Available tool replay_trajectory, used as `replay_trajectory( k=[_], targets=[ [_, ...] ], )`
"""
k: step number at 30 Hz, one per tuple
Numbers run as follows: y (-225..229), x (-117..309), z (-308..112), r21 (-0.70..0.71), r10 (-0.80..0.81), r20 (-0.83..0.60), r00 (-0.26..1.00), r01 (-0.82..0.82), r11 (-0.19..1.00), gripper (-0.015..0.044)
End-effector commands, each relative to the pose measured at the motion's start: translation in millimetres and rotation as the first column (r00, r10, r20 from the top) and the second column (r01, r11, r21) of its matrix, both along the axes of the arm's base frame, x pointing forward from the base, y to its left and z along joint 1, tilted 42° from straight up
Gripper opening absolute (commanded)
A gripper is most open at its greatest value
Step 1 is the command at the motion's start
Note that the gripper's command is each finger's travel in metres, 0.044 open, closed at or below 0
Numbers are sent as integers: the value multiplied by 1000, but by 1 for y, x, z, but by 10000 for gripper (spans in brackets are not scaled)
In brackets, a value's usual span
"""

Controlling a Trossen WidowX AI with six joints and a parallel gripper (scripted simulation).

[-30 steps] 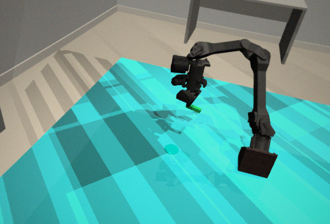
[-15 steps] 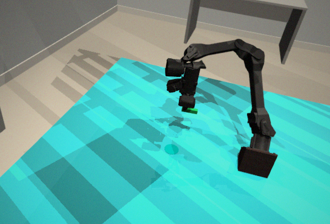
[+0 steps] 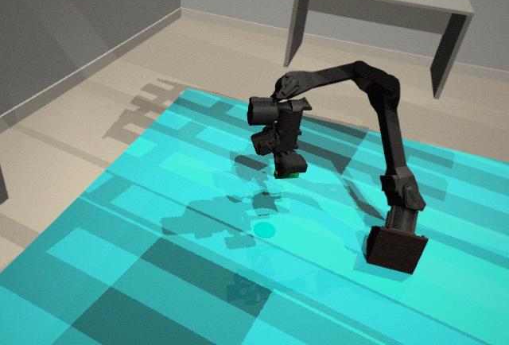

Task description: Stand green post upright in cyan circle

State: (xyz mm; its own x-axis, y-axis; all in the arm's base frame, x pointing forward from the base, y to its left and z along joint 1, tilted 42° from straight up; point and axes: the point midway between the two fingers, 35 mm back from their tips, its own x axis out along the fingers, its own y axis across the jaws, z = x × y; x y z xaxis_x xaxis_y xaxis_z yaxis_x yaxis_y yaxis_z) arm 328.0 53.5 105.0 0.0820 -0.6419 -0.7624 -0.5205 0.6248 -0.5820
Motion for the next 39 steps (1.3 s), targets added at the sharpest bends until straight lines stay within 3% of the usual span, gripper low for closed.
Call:
replay_trajectory(
  k=[1, 22, 39],
  targets=[
    [8, 2, -7, -4, 67, -63, 996, -67, 998, 23],
    [49, 3, -41, 33, 418, -389, 821, -441, 897, 23],
    [46, 0, -49, 118, 439, -384, 812, -429, 896, 23]
  ],
)
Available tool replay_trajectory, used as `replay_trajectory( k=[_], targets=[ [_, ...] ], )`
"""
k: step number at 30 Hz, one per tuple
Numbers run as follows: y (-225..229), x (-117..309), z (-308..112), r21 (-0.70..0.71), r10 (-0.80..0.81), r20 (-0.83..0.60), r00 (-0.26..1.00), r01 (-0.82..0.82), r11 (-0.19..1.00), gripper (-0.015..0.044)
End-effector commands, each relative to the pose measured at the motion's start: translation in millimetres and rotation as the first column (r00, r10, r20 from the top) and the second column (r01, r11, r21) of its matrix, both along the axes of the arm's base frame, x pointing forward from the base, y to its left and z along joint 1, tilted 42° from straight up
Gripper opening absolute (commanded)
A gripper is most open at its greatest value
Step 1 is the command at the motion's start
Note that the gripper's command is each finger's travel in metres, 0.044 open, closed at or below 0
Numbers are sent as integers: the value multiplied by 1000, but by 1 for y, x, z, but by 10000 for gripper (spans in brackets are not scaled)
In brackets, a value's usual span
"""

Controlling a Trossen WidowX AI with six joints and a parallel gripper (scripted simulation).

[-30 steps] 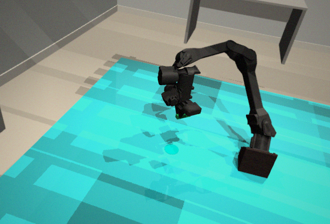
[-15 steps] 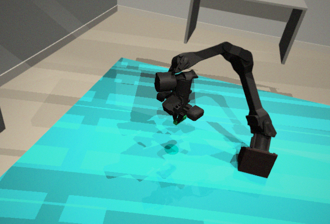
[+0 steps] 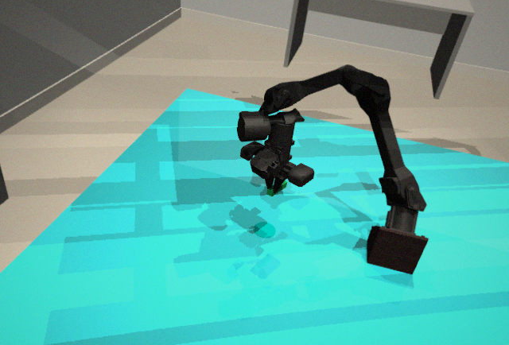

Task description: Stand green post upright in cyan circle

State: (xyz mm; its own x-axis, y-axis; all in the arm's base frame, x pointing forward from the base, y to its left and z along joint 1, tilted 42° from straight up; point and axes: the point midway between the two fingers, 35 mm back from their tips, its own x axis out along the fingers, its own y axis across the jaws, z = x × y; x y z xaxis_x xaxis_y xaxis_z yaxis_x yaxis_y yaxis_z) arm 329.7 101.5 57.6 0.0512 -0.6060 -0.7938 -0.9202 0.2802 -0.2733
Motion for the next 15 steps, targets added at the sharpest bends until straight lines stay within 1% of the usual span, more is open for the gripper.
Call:
replay_trajectory(
  k=[1, 15],
  targets=[
    [-3, -2, -2, 26, -8, -11, 1000, 8, 1000, 23],
    [-7, -4, -9, 126, -30, -32, 999, 34, 992, 23]
  ],
)
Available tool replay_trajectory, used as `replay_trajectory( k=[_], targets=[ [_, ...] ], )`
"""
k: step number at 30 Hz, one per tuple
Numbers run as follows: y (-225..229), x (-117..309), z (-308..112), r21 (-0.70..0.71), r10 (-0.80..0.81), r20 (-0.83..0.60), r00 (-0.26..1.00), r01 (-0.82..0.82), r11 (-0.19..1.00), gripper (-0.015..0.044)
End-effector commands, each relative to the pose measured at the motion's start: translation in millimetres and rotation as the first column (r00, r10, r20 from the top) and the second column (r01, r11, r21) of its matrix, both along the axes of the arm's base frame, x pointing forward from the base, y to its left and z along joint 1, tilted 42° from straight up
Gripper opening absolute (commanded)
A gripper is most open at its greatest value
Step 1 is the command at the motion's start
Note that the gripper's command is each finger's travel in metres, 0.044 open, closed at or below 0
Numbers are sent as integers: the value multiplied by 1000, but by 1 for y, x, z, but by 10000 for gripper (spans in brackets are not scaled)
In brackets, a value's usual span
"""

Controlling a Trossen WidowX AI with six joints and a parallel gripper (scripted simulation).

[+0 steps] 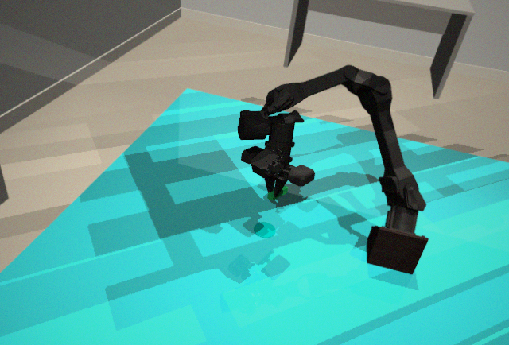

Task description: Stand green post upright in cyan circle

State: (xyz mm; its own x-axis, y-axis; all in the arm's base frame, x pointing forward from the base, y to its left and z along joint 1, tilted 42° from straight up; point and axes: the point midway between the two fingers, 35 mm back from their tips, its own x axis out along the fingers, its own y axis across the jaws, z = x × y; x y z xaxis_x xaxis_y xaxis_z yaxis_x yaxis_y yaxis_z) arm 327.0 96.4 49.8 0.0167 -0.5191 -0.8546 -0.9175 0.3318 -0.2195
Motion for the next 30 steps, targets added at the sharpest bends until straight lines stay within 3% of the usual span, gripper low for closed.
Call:
replay_trajectory(
  k=[1, 30],
  targets=[
    [-2, -2, -2, 27, -6, -8, 1000, 6, 1000, 23],
    [-8, -4, -13, 237, -27, -25, 999, 32, 971, 23]
  ],
)
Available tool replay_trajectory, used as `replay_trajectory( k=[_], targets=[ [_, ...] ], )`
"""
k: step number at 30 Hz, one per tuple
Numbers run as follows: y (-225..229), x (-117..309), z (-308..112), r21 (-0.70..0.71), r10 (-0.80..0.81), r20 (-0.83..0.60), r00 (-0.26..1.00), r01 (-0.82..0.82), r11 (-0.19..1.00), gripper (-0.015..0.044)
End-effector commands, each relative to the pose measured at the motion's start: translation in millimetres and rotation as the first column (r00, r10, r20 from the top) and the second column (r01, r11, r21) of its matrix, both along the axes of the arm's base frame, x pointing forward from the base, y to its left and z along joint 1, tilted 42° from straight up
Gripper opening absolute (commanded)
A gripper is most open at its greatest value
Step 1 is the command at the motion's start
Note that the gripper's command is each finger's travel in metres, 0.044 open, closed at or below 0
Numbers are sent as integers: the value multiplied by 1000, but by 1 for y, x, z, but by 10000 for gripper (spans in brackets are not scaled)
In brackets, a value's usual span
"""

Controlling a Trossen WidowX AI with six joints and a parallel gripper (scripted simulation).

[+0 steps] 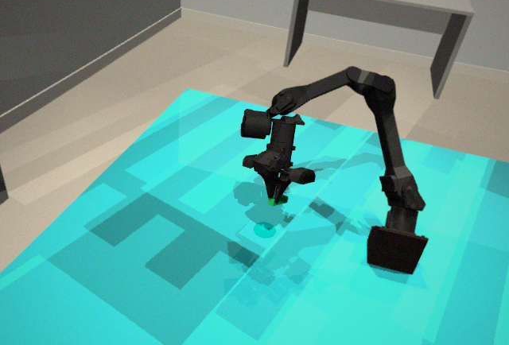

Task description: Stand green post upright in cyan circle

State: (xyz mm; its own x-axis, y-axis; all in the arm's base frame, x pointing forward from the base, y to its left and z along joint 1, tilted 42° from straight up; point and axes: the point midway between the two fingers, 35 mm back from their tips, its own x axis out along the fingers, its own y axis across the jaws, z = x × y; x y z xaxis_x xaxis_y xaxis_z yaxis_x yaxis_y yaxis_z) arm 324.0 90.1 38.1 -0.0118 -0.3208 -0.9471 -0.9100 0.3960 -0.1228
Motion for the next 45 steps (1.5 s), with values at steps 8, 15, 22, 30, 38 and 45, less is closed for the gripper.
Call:
replay_trajectory(
  k=[8, 15, 22, 30, 38, 45],
  targets=[
    [-2, -2, -3, 79, -2, -2, 1000, 2, 997, 23],
    [-3, -2, -5, 130, -1, 2, 1000, 1, 991, 23],
    [-4, -2, -6, 181, 1, 7, 1000, -3, 984, 23],
    [-4, -2, -7, 237, 6, 15, 1000, -10, 971, 23],
    [-5, -2, -8, 292, 12, 27, 1000, -19, 956, 23],
    [-5, -2, -8, 339, 18, 40, 999, -30, 940, 23]
  ],
)
